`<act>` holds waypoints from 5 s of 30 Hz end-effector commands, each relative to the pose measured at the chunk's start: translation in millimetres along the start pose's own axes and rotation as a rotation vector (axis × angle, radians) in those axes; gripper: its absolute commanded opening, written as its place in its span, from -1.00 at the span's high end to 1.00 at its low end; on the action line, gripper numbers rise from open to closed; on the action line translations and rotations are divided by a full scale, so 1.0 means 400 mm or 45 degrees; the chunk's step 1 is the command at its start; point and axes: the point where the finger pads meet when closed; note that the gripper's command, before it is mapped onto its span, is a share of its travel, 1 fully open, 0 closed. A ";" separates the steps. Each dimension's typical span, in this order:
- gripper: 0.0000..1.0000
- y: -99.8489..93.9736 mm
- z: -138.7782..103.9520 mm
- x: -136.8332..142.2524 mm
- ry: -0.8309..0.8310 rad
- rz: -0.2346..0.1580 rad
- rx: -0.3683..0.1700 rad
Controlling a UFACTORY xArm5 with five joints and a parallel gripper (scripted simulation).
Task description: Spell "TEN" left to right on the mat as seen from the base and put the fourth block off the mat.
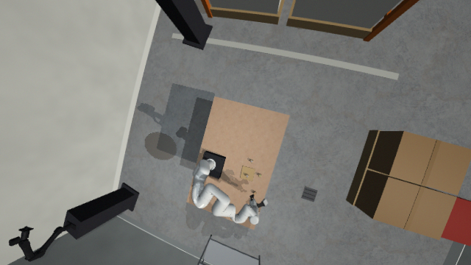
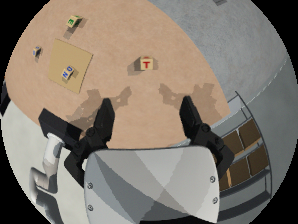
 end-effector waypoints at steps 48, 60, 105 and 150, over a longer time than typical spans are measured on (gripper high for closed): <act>-1.00 0.079 0.003 0.006 1.372 -0.002 0.005; -1.00 0.104 0.003 0.006 1.778 -0.001 0.006; -0.26 0.117 0.002 0.006 2.000 -0.001 0.006; -0.26 0.214 0.004 0.005 2.000 -0.001 0.006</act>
Point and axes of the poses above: the point where the finger pads meet when closed, its own y axis out along the fingers, its own x axis across the jaws, z = x × y, and after that the axes turned 5 degrees about y, right-handed
